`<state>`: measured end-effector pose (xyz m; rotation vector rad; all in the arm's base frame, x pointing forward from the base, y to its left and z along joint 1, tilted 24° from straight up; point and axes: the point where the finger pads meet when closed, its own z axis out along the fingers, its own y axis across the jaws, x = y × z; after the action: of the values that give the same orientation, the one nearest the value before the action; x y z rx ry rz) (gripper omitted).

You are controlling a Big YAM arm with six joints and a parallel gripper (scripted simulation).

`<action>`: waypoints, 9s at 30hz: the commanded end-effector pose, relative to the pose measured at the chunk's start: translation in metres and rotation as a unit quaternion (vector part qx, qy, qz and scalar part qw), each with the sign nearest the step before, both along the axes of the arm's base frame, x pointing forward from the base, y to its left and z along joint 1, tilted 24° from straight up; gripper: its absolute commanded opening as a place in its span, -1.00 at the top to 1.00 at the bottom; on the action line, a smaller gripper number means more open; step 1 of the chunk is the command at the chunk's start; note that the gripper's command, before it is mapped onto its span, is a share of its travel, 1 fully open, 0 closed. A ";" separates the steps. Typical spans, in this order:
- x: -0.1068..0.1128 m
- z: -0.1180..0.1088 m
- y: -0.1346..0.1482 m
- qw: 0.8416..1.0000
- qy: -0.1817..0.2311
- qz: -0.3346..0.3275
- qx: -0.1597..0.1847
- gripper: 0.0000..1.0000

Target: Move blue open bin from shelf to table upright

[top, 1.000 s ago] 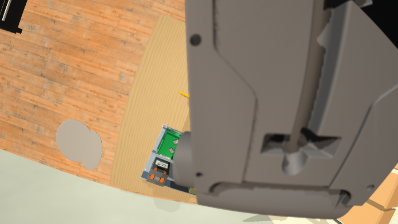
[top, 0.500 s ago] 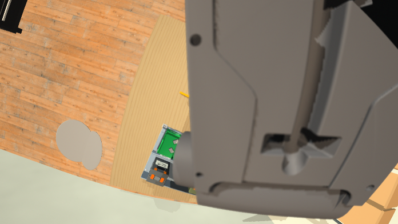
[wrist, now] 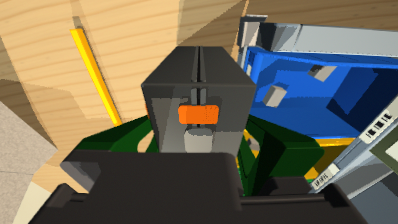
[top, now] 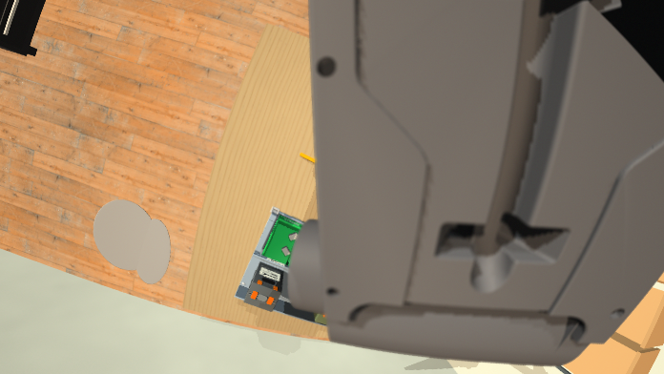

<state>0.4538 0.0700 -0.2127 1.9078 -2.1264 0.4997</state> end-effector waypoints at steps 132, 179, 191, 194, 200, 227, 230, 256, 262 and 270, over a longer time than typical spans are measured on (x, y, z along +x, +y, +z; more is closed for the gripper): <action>-0.005 0.060 -0.077 1.000 -0.009 -0.004 -0.001 1.00; -0.008 0.073 -0.101 1.000 -0.008 0.001 0.000 1.00; -0.008 0.073 -0.101 1.000 -0.008 0.001 0.000 1.00; -0.008 0.073 -0.101 1.000 -0.008 0.001 0.000 1.00; -0.008 0.073 -0.101 1.000 -0.008 0.001 0.000 1.00; -0.001 0.069 -0.106 1.000 -0.017 -0.001 0.001 1.00; 0.002 0.067 -0.104 1.000 -0.019 0.002 0.001 1.00; -0.002 0.045 -0.114 1.000 -0.007 -0.007 -0.001 1.00; -0.002 0.045 -0.114 1.000 -0.007 -0.007 -0.001 1.00; -0.002 0.045 -0.114 1.000 -0.007 -0.007 -0.001 1.00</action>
<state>0.4312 -0.0365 -0.1658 1.9008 -2.1040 0.4703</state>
